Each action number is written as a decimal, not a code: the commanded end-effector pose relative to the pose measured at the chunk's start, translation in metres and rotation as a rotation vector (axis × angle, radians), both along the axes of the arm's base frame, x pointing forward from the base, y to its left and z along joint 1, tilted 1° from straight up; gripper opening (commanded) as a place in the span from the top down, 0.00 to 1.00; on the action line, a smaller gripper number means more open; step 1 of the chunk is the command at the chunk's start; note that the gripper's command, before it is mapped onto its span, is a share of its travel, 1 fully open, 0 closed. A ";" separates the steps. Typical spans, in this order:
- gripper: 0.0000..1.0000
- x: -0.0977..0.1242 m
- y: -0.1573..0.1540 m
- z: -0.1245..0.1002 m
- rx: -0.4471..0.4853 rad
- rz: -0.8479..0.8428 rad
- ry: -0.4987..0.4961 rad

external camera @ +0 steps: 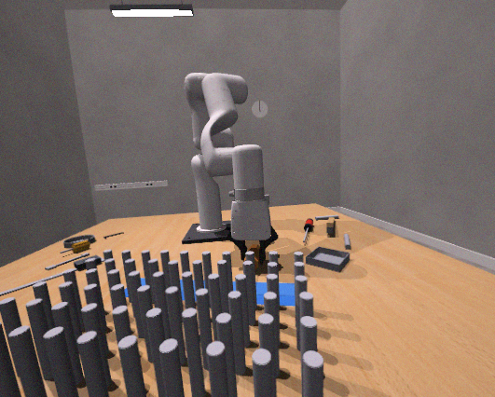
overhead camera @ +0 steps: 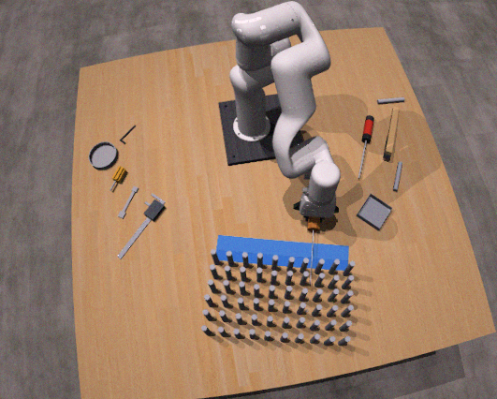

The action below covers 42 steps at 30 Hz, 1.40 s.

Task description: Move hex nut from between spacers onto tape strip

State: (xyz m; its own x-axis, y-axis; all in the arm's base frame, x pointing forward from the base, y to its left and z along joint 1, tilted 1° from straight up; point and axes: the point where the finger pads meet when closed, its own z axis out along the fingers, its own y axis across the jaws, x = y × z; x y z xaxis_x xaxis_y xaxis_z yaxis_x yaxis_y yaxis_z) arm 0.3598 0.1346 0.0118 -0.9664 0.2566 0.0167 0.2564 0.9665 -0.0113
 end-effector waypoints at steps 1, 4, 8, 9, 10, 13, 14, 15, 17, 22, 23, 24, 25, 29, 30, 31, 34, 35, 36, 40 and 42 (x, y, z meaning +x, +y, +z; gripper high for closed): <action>1.00 0.016 -0.003 0.001 0.002 0.000 -0.003; 1.00 0.025 -0.006 0.001 0.002 0.000 -0.003; 1.00 0.031 -0.007 0.000 0.002 0.000 -0.003; 1.00 0.034 -0.008 0.000 0.002 0.000 -0.003; 1.00 0.037 -0.009 0.000 0.002 0.000 -0.003; 1.00 0.044 -0.011 0.000 0.002 0.000 -0.003; 1.00 0.047 -0.011 0.000 0.002 0.000 -0.003; 1.00 0.049 -0.012 0.000 0.002 0.000 -0.003; 1.00 0.053 -0.013 0.000 0.002 0.000 -0.003; 1.00 0.059 -0.015 0.000 0.002 0.000 -0.003; 1.00 0.060 -0.015 0.000 0.002 0.000 -0.003; 1.00 0.060 -0.015 0.000 0.002 0.000 -0.003; 1.00 0.060 -0.015 0.000 0.002 0.000 -0.003; 1.00 0.063 -0.016 0.000 0.002 0.000 -0.003; 1.00 0.063 -0.016 0.000 0.002 0.000 -0.003; 1.00 0.063 -0.016 0.000 0.002 0.000 -0.003; 1.00 0.064 -0.016 0.000 0.002 0.000 -0.003; 1.00 0.064 -0.016 0.000 0.002 0.000 -0.003; 1.00 0.064 -0.016 0.000 0.002 0.000 -0.003; 1.00 0.064 -0.016 0.000 0.002 0.000 -0.003; 1.00 0.064 -0.016 0.000 0.002 0.000 -0.003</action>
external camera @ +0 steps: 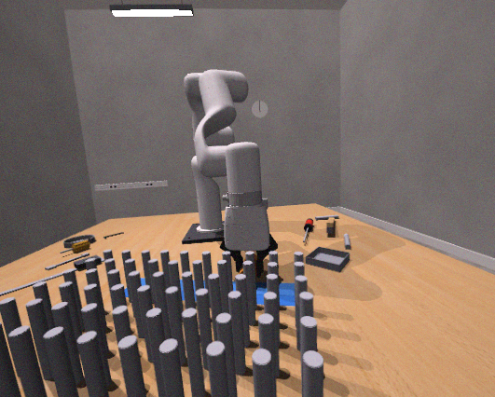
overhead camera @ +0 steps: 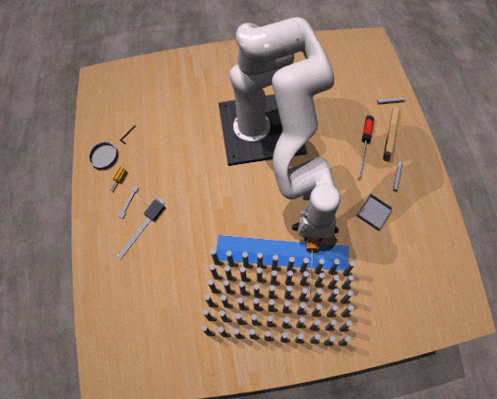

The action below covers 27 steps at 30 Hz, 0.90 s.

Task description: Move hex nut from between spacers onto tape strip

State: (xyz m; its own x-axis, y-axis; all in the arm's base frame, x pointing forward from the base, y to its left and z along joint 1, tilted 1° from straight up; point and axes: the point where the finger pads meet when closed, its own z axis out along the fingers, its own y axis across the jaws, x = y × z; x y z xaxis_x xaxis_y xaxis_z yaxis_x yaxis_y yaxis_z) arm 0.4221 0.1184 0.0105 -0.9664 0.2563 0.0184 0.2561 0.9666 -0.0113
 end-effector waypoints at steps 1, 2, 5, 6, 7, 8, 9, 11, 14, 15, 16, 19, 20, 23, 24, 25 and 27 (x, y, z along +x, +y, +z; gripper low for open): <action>1.00 0.002 0.000 0.001 0.001 0.000 -0.004; 1.00 0.002 0.000 0.001 0.001 0.000 -0.004; 1.00 0.004 -0.001 0.002 0.001 0.000 -0.005; 1.00 0.005 -0.001 0.002 0.001 0.000 -0.005; 1.00 0.006 -0.002 0.002 0.001 0.000 -0.006; 1.00 0.008 -0.002 0.002 0.001 0.000 -0.006; 1.00 0.009 -0.003 0.002 0.001 0.000 -0.006; 1.00 0.011 -0.004 0.002 0.001 0.000 -0.006; 1.00 0.013 -0.005 0.002 0.001 0.000 -0.006; 1.00 0.013 -0.005 0.002 0.001 0.000 -0.006; 1.00 0.013 -0.005 0.002 0.001 0.000 -0.006; 1.00 0.013 -0.005 0.002 0.001 0.000 -0.006; 1.00 0.013 -0.005 0.002 0.001 0.000 -0.006; 1.00 0.013 -0.005 0.002 0.001 0.000 -0.006; 1.00 0.013 -0.005 0.002 0.001 0.000 -0.006; 1.00 0.013 -0.005 0.002 0.001 0.000 -0.006; 1.00 0.013 -0.005 0.002 0.001 0.000 -0.006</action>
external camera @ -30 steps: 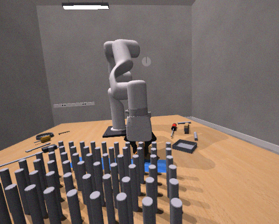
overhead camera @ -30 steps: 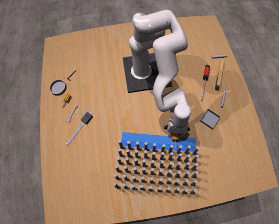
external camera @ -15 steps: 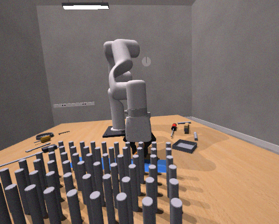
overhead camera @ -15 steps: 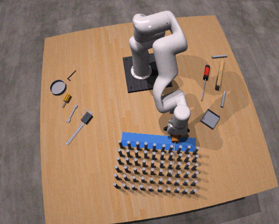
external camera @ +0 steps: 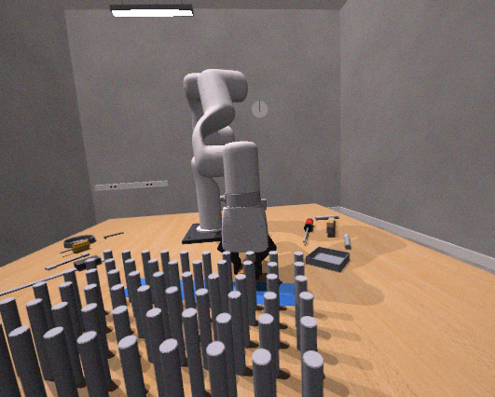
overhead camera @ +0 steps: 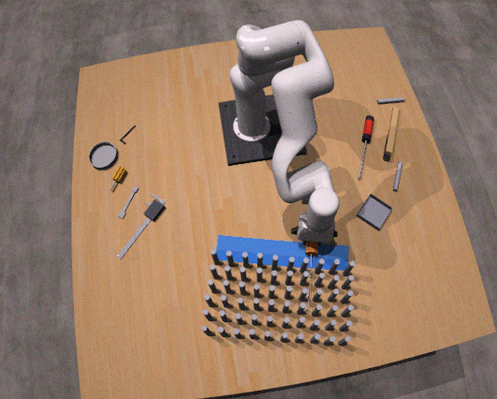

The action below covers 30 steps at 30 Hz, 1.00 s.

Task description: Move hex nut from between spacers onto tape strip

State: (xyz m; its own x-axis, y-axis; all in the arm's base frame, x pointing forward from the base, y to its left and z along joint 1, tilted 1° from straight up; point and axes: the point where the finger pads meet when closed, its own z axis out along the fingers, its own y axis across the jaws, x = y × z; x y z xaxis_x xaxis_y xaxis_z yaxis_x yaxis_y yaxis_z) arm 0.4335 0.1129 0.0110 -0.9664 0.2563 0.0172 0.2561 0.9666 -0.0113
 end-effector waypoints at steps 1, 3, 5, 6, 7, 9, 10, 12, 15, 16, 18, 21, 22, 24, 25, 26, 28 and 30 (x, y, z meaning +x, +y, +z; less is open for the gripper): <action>1.00 0.002 0.000 0.001 0.001 0.000 -0.004; 1.00 0.002 0.000 0.001 0.001 0.000 -0.004; 1.00 0.002 0.000 0.001 0.001 0.000 -0.004; 1.00 0.002 0.000 0.001 0.001 0.000 -0.004; 1.00 0.002 0.000 0.001 0.001 0.000 -0.004; 1.00 0.002 0.000 0.000 0.001 0.000 -0.004; 1.00 0.002 0.000 0.000 0.001 0.000 -0.004; 1.00 0.002 0.000 -0.001 0.001 0.000 -0.004; 1.00 0.002 0.000 -0.002 0.001 0.000 -0.004; 1.00 0.002 0.000 -0.003 0.001 0.000 -0.004; 1.00 0.002 0.000 -0.003 0.001 0.000 -0.004; 1.00 0.002 0.000 -0.005 0.001 0.000 -0.004; 1.00 0.002 0.000 -0.005 0.001 0.000 -0.004; 1.00 0.002 0.000 -0.005 0.001 0.000 -0.004; 1.00 0.002 0.000 -0.005 0.001 0.000 -0.004; 1.00 0.002 0.000 -0.005 0.001 0.000 -0.004; 1.00 0.002 0.000 -0.006 0.001 0.000 -0.004; 1.00 0.002 0.000 -0.006 0.001 0.000 -0.004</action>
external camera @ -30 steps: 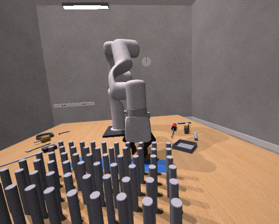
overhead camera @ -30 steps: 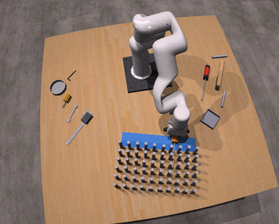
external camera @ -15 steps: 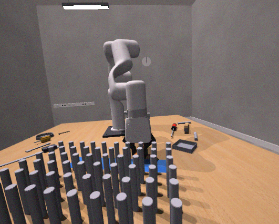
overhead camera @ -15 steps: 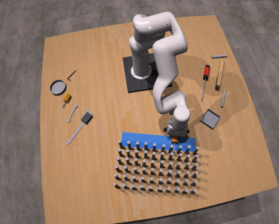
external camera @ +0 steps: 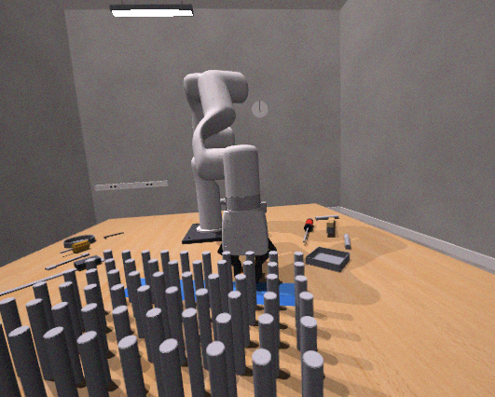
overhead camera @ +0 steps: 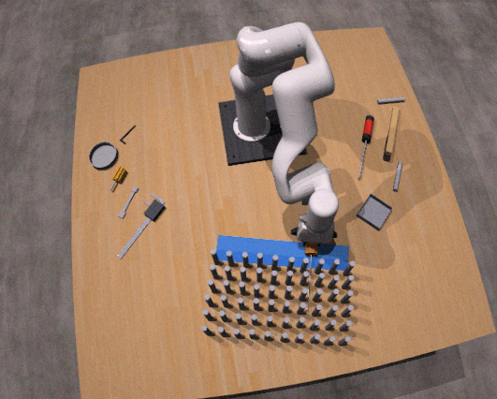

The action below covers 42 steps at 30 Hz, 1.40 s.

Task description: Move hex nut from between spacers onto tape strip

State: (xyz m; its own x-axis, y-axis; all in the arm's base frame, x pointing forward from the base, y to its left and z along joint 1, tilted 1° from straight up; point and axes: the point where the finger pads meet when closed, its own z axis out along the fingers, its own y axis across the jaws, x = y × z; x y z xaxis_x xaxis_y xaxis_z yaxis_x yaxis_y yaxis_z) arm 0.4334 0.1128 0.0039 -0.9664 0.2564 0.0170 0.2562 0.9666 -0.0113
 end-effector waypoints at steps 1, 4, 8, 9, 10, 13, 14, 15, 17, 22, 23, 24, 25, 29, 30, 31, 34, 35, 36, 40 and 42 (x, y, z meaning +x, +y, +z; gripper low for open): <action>1.00 0.002 0.000 0.001 0.001 0.000 -0.004; 1.00 0.002 0.000 0.001 0.001 0.000 -0.004; 1.00 0.002 0.000 0.001 0.001 0.000 -0.004; 1.00 0.002 0.000 0.001 0.001 0.000 -0.004; 1.00 0.002 0.000 0.001 0.001 0.000 -0.004; 1.00 0.001 0.000 0.001 0.001 0.000 -0.004; 1.00 0.001 0.000 0.001 0.001 0.000 -0.004; 1.00 0.001 0.001 0.001 0.001 0.000 -0.004; 1.00 0.001 0.001 0.001 0.001 0.000 -0.004; 1.00 -0.001 0.001 0.001 0.001 0.000 -0.004; 1.00 -0.001 0.001 0.001 0.001 0.000 -0.004; 1.00 -0.002 0.001 0.001 0.001 0.000 -0.004; 1.00 -0.002 0.001 0.001 0.001 0.000 -0.004; 1.00 -0.003 0.002 0.001 0.001 0.000 -0.004; 1.00 -0.004 0.002 0.001 0.001 0.000 -0.004; 1.00 -0.005 0.002 0.001 0.001 0.000 -0.004; 1.00 -0.007 0.003 0.001 0.001 0.000 -0.004; 1.00 -0.008 0.003 0.001 0.001 0.000 -0.004; 1.00 -0.009 0.004 0.001 0.001 0.000 -0.004; 1.00 -0.014 0.005 0.001 0.001 0.000 -0.004; 1.00 -0.017 0.006 0.001 0.001 0.000 -0.004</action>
State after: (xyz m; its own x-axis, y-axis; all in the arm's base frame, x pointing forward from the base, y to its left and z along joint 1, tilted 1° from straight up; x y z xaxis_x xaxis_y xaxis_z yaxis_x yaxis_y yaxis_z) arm 0.4186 0.1170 0.0038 -0.9664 0.2563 0.0171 0.2561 0.9666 -0.0114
